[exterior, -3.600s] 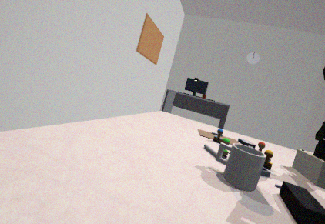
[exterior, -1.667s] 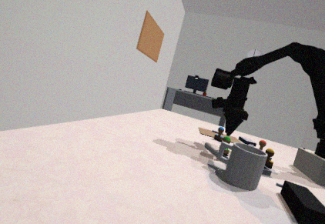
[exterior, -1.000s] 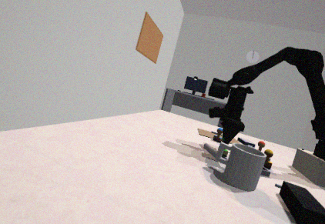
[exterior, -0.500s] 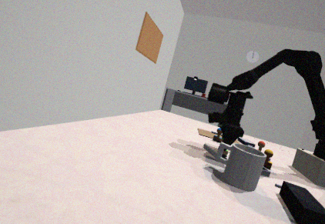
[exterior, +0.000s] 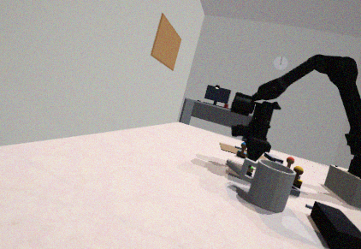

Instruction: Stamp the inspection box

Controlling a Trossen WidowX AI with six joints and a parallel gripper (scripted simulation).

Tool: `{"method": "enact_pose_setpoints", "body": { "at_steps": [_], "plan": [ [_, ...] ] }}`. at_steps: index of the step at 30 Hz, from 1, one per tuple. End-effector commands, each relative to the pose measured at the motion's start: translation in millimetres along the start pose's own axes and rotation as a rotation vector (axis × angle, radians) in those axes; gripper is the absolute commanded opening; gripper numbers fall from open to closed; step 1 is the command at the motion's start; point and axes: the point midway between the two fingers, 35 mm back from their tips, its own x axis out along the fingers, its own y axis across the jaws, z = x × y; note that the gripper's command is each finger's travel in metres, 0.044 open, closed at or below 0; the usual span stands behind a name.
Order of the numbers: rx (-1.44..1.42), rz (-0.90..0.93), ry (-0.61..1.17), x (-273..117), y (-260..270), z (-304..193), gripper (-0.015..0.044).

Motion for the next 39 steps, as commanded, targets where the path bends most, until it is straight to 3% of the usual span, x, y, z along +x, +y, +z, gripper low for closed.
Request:
{"method": "enact_pose_setpoints", "body": {
  "at_steps": [1,39],
  "plan": [
    [0.000,-0.001,0.000,-2.0,-0.4,0.2,0.0000],
    [0.000,0.001,-0.001,-20.4,-1.4,1.8,0.0000]
  ]
}}
